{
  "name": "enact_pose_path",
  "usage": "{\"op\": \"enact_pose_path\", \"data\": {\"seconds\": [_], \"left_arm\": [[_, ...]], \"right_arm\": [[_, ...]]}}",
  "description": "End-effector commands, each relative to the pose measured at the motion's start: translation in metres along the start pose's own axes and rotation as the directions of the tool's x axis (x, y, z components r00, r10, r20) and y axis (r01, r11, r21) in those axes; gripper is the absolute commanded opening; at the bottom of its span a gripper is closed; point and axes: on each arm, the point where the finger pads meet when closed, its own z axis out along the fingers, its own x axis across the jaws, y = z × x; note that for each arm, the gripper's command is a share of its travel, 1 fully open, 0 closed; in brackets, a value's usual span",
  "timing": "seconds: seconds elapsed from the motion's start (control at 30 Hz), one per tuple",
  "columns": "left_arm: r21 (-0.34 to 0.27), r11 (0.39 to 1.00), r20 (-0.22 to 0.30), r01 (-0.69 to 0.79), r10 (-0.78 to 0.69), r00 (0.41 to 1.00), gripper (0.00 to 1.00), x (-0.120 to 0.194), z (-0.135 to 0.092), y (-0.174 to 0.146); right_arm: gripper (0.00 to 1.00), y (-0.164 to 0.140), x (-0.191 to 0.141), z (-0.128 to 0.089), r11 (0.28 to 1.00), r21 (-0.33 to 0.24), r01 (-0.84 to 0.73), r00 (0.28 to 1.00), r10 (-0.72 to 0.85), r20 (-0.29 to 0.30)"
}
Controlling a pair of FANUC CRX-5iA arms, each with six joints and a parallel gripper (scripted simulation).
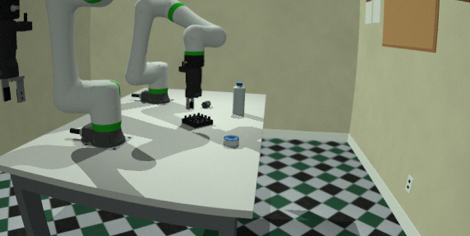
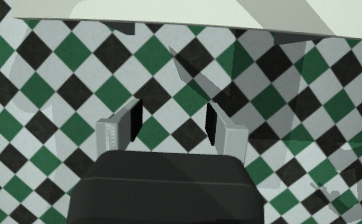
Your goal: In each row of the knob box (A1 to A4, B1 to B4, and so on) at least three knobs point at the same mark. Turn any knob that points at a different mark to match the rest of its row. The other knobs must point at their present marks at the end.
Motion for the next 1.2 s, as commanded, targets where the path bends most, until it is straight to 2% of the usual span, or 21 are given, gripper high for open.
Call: {"op": "enact_pose_path", "data": {"seconds": [0.0,0.2,0.33,0.53,0.6,0.63,0.83,1.1,1.17], "left_arm": [[-0.002,1.000,0.001,0.000,0.000,1.000,0.46,0.000,-0.002,0.001],[-0.002,0.999,0.001,-0.035,0.035,0.999,0.46,0.000,-0.002,0.000],[-0.002,0.980,0.000,-0.198,0.198,0.980,0.46,0.001,-0.004,-0.002],[-0.002,0.933,0.000,-0.361,0.361,0.933,0.46,0.003,-0.006,-0.004],[-0.002,0.933,0.000,-0.361,0.361,0.933,0.46,0.003,-0.006,-0.004],[-0.002,0.898,0.000,-0.441,0.441,0.898,0.46,0.003,-0.007,-0.004],[-0.002,0.813,-0.001,-0.583,0.583,0.813,0.46,0.004,-0.009,-0.005],[-0.001,0.653,-0.001,-0.757,0.757,0.653,0.46,0.005,-0.012,-0.005],[-0.001,0.653,-0.001,-0.757,0.757,0.653,0.46,0.005,-0.012,-0.005]], "right_arm": [[1.00,0.000,0.000,-0.001,1.000,-0.002,0.000,1.000,0.000,0.000],[1.00,0.000,0.000,-0.001,1.000,-0.002,0.000,1.000,0.000,0.000],[1.00,0.000,0.000,-0.001,1.000,-0.002,0.000,1.000,0.000,0.000],[1.00,0.000,0.000,-0.001,1.000,-0.002,0.000,1.000,0.000,0.000],[1.00,0.000,0.000,-0.001,1.000,-0.002,0.000,1.000,0.000,0.000],[1.00,0.000,0.000,-0.001,1.000,-0.002,0.000,1.000,0.000,0.000],[1.00,0.000,0.000,-0.001,1.000,-0.002,0.000,1.000,0.000,0.000],[1.00,0.000,0.000,-0.001,1.000,-0.002,0.000,1.000,0.000,0.000],[1.00,0.000,0.000,-0.001,1.000,-0.002,0.000,1.000,0.000,0.000]]}}
